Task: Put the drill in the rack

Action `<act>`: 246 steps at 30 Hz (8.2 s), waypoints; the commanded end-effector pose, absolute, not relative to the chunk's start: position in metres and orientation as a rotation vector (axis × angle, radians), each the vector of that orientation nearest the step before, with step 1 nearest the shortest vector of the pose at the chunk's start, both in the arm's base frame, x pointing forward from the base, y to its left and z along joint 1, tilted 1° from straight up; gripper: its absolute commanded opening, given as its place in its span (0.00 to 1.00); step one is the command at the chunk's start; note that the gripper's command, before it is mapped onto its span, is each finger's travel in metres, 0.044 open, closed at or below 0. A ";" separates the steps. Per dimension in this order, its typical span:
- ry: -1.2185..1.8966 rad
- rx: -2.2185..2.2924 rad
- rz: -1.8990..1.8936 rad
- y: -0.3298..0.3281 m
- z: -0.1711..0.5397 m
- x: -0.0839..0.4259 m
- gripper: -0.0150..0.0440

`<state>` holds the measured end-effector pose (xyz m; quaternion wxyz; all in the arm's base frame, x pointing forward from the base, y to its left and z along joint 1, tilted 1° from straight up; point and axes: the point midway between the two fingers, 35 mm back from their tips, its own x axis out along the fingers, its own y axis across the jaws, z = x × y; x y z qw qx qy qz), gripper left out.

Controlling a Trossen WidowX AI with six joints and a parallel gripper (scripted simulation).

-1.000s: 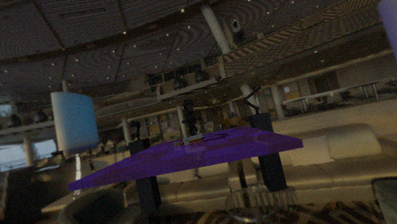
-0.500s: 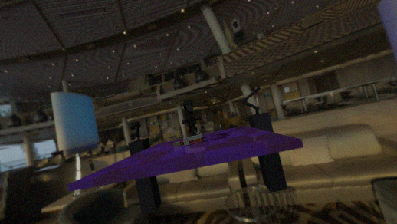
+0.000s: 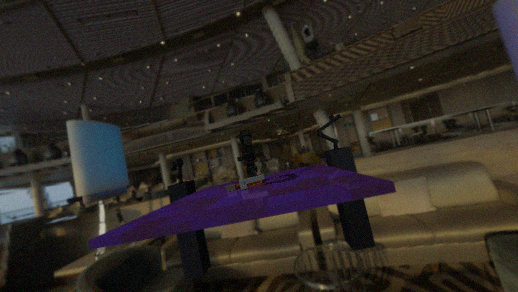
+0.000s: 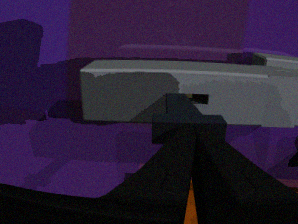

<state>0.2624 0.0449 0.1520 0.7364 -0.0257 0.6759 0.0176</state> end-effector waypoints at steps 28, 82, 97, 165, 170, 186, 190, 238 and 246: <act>1.525 -0.060 0.041 0.047 0.129 0.256 0.25; 1.489 -0.376 0.330 0.010 0.165 0.274 1.00; 1.269 -1.126 1.043 -0.095 0.100 0.275 1.00; 1.167 -1.301 1.213 -0.102 0.044 0.274 0.56; 1.167 -1.301 1.213 -0.102 0.044 0.274 0.33; 1.166 -1.299 1.209 -0.112 0.044 0.275 0.25; 1.166 -1.300 1.209 -0.118 0.044 0.276 0.25; 1.168 -1.301 1.208 -0.133 0.040 0.277 1.00; 1.167 -1.300 1.208 -0.130 0.039 0.277 1.00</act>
